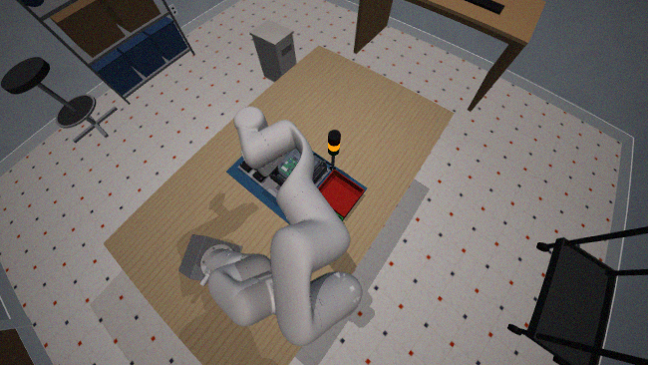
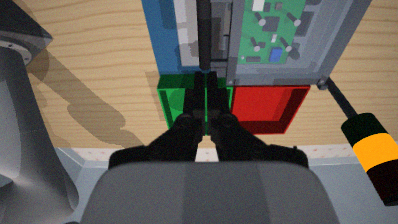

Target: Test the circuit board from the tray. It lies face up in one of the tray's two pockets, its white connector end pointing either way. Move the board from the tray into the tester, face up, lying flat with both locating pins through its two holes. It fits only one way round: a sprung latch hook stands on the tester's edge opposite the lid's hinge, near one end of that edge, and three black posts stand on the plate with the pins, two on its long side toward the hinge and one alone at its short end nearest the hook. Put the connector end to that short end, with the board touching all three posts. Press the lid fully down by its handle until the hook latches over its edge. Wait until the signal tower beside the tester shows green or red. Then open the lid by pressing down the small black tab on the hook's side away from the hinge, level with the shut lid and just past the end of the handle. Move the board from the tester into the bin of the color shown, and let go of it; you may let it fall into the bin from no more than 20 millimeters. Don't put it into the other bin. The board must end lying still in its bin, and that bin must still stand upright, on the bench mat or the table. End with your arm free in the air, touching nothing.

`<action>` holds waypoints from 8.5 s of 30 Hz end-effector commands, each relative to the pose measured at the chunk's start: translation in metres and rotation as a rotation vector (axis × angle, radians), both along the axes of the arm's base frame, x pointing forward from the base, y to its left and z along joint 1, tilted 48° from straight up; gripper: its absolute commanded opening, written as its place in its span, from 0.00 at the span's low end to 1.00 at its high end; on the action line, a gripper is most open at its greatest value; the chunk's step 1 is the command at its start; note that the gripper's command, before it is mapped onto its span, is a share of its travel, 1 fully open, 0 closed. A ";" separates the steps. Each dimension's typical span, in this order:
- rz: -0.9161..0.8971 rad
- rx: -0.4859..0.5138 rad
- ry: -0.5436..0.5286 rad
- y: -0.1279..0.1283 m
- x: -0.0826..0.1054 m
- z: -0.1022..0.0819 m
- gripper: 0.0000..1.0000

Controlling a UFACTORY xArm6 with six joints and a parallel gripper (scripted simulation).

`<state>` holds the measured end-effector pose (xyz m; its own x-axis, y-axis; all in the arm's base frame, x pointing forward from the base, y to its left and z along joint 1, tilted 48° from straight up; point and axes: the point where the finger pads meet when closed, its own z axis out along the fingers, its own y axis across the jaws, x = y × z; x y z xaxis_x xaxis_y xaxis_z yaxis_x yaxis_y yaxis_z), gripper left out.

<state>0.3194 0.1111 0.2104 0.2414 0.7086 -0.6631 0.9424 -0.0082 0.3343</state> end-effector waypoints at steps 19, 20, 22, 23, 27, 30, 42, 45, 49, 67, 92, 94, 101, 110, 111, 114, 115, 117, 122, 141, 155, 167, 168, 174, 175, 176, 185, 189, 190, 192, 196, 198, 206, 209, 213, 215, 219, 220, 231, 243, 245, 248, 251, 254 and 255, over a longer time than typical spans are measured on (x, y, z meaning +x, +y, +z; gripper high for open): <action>0.000 0.000 -0.001 0.008 -0.002 0.008 1.00; 0.000 0.000 -0.001 0.008 -0.002 0.008 1.00; 0.000 0.000 -0.001 0.008 -0.002 0.008 1.00; 0.000 0.000 -0.001 0.008 -0.002 0.008 1.00; 0.000 0.000 -0.001 0.008 -0.002 0.008 1.00; 0.000 0.000 -0.001 0.008 -0.002 0.008 1.00; 0.000 0.000 -0.001 0.008 -0.002 0.008 1.00; 0.000 0.000 -0.001 0.008 -0.002 0.008 1.00; 0.000 0.000 -0.001 0.008 -0.002 0.008 1.00; 0.000 0.000 -0.001 0.008 -0.002 0.008 1.00; 0.000 0.000 -0.001 0.008 -0.002 0.008 1.00; 0.000 0.000 -0.001 0.008 -0.002 0.008 1.00; 0.000 0.000 -0.001 0.008 -0.002 0.008 1.00; 0.000 0.000 -0.001 0.008 -0.002 0.008 1.00; 0.000 0.000 -0.001 0.008 -0.002 0.008 1.00; 0.000 0.000 -0.001 0.008 -0.002 0.008 1.00; 0.000 0.000 -0.001 0.008 -0.002 0.008 1.00; 0.000 0.000 -0.001 0.008 -0.002 0.008 1.00; 0.000 0.000 -0.001 0.008 -0.002 0.008 1.00; 0.000 0.000 -0.001 0.008 -0.002 0.008 1.00; 0.000 0.000 -0.001 0.008 -0.002 0.008 1.00; 0.000 0.000 -0.001 0.008 -0.002 0.008 1.00; 0.000 0.000 -0.001 0.008 -0.002 0.008 1.00; 0.000 0.000 -0.001 0.008 -0.002 0.008 0.00; 0.000 0.000 -0.001 0.008 -0.002 0.008 0.00; 0.000 0.000 -0.001 0.008 -0.002 0.008 0.00; 0.000 0.000 -0.001 0.008 -0.002 0.008 0.00; 0.000 0.000 -0.001 0.008 -0.002 0.008 0.00; 0.000 0.000 -0.001 0.008 -0.002 0.008 0.00; 0.000 0.000 -0.001 0.008 -0.002 0.008 0.00; 0.000 0.000 -0.001 0.008 -0.002 0.008 0.00; 0.000 0.000 -0.001 0.008 -0.002 0.008 0.00; 0.000 0.000 -0.001 0.008 -0.002 0.008 0.00; 0.000 0.000 -0.001 0.008 -0.002 0.008 0.00; 0.000 0.000 -0.001 0.008 -0.002 0.008 0.00; 0.000 0.000 -0.001 0.008 -0.002 0.008 0.00; 0.000 0.000 -0.001 0.007 -0.002 0.007 0.00; 0.000 0.000 -0.001 0.007 -0.002 0.007 0.00; 0.000 0.000 -0.001 0.003 -0.001 0.003 0.00; -0.001 0.000 -0.002 0.002 0.000 0.002 0.00; -0.003 0.001 -0.004 0.002 0.000 0.002 0.00; -0.011 0.004 -0.012 0.002 0.000 0.002 0.00; -0.028 0.010 -0.031 0.002 0.000 0.002 0.00; -0.057 0.020 -0.061 0.002 0.000 0.002 0.00; -0.069 0.024 -0.073 0.002 0.000 0.002 0.00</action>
<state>0.3186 0.1125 0.2121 0.2835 0.7059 -0.6491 0.9310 -0.0403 0.3628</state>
